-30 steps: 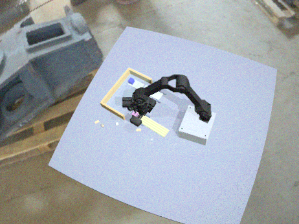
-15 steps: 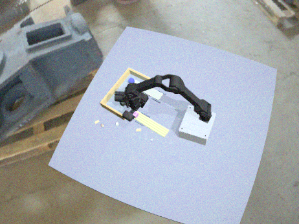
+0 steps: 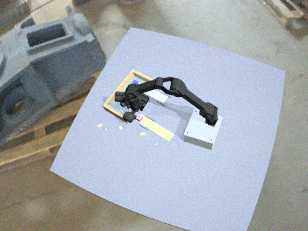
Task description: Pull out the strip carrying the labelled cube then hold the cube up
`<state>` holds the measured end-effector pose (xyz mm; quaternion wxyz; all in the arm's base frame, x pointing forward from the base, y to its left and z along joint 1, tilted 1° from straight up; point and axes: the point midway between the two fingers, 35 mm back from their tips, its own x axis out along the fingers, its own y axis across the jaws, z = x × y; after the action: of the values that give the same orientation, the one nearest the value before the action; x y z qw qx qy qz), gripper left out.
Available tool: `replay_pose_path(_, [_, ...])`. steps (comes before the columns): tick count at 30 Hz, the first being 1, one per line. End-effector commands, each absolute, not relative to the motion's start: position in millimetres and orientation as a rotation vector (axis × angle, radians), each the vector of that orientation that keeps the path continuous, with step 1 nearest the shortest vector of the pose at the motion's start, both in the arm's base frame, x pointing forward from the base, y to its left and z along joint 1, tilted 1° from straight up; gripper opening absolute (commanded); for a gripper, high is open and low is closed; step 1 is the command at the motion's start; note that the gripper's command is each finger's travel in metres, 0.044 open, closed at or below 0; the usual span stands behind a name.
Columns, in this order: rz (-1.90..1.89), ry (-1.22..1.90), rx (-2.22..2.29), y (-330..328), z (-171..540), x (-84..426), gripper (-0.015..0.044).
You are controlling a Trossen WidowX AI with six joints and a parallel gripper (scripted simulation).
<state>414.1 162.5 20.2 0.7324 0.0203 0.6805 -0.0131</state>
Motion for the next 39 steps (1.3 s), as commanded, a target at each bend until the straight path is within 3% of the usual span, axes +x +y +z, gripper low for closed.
replay_pose_path(1, [-0.024,1.507,0.04,162,9,415,0.025])
replay_pose_path(37, [-0.024,1.507,0.04,163,-32,416,0.025])
replay_pose_path(39, [-0.03,1.502,0.043,163,-30,417,0.0198])
